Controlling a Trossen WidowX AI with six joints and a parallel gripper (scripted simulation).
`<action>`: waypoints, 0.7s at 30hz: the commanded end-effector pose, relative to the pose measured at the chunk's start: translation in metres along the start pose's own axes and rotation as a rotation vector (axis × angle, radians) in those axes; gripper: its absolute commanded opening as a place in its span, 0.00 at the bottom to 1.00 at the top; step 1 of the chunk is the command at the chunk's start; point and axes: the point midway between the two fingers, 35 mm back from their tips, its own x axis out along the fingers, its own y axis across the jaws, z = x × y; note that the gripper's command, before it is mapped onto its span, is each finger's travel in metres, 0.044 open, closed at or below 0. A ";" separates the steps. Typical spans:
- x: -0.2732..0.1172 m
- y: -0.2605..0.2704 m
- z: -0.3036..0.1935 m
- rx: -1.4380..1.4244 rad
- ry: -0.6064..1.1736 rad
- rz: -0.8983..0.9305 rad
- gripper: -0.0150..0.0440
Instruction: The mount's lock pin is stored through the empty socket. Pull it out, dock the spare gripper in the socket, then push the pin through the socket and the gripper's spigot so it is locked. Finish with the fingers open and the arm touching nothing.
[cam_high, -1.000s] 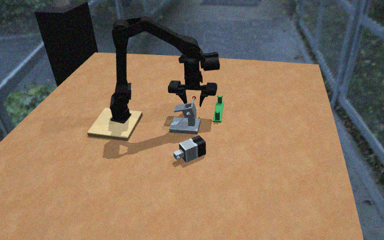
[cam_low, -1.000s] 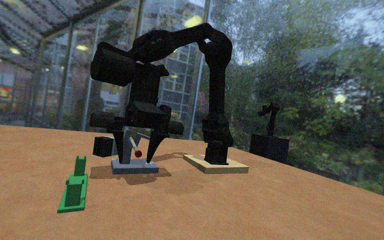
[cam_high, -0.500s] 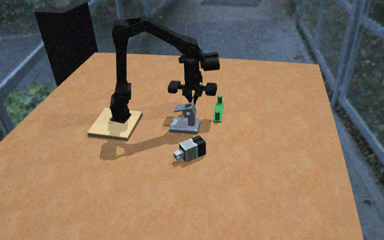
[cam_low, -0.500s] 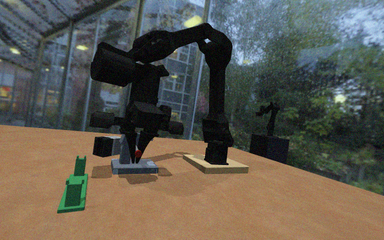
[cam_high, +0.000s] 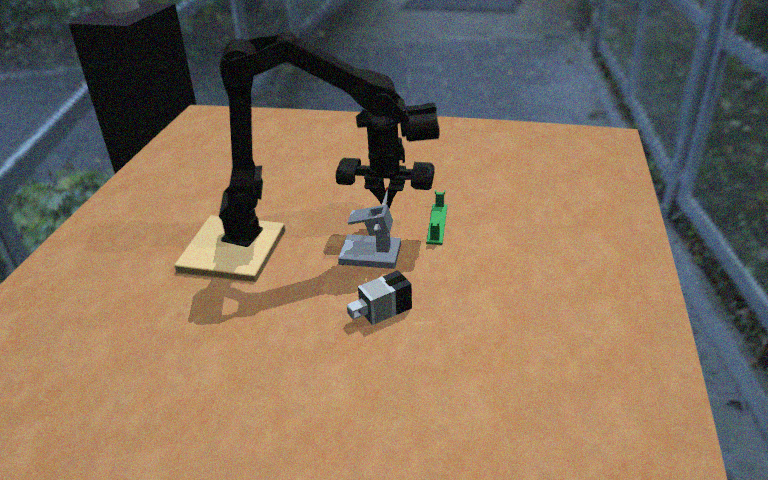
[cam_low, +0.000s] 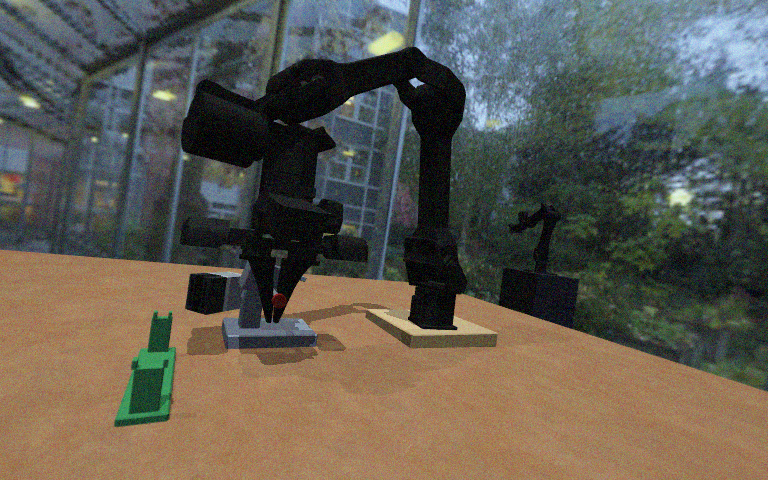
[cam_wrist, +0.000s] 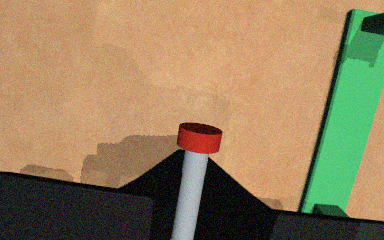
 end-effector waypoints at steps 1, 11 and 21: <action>-0.001 -0.001 0.004 -0.005 -0.020 0.000 0.25; -0.003 -0.001 0.010 -0.009 -0.026 0.001 0.25; -0.004 -0.002 0.018 -0.010 -0.027 0.005 0.25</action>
